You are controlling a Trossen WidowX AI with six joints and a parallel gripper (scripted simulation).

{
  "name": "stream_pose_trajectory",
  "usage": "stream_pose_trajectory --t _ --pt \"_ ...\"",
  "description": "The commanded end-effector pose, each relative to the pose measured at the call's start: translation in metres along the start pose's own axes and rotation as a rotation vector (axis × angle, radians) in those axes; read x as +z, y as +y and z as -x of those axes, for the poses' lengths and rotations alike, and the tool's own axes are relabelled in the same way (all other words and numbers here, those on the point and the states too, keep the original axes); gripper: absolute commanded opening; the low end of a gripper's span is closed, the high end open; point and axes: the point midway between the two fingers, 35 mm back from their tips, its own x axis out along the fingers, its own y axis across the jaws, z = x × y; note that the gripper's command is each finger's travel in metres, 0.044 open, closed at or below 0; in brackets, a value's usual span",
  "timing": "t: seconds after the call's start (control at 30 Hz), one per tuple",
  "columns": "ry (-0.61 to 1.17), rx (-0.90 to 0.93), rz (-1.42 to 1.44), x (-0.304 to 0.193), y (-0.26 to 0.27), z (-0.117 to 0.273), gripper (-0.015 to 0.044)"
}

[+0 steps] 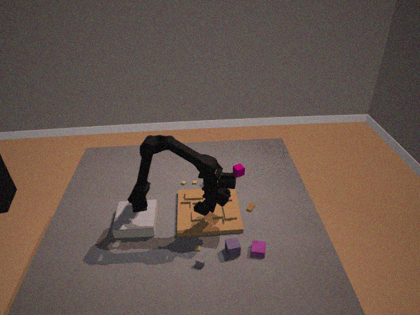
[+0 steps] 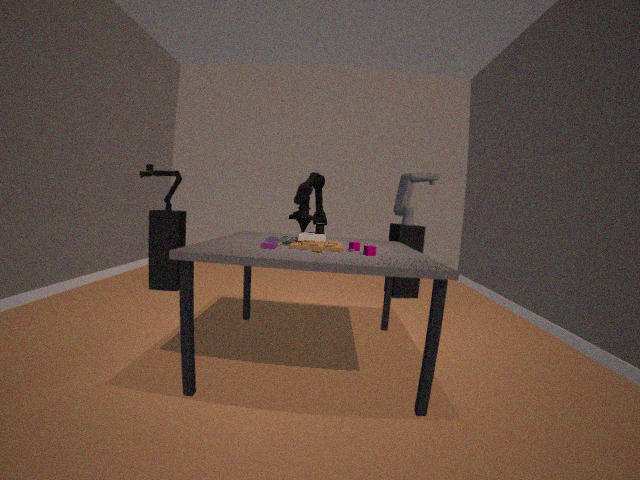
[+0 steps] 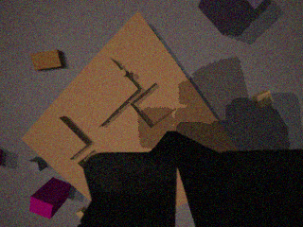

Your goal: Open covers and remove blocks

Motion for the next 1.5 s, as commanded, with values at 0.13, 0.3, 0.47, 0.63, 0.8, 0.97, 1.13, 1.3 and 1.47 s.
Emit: stream_pose_trajectory --t 0.13,0.3,0.47,0.63,0.8,0.97,1.13,1.3,1.47 --pt "0.007 -0.004 -0.234 -0.019 0.037 0.000 0.0000" --pt "0.012 -0.005 -0.396 -0.035 0.062 -0.001 0.0000" --pt "0.018 -0.007 -0.551 -0.053 0.086 0.000 0.0000" --pt "0.022 -0.011 -0.715 -0.072 0.108 0.000 0.0000" --pt "0.022 -0.018 -0.895 -0.093 0.129 0.000 0.0000" --pt "0.021 -0.021 -0.985 -0.104 0.140 0.000 0.0000" --pt "0.021 -0.021 -0.985 -0.104 0.140 -0.004 0.0000" --pt "0.021 -0.021 -0.985 -0.104 0.141 -0.024 0.0000" --pt "0.021 -0.021 -0.985 -0.105 0.141 -0.047 0.0000"
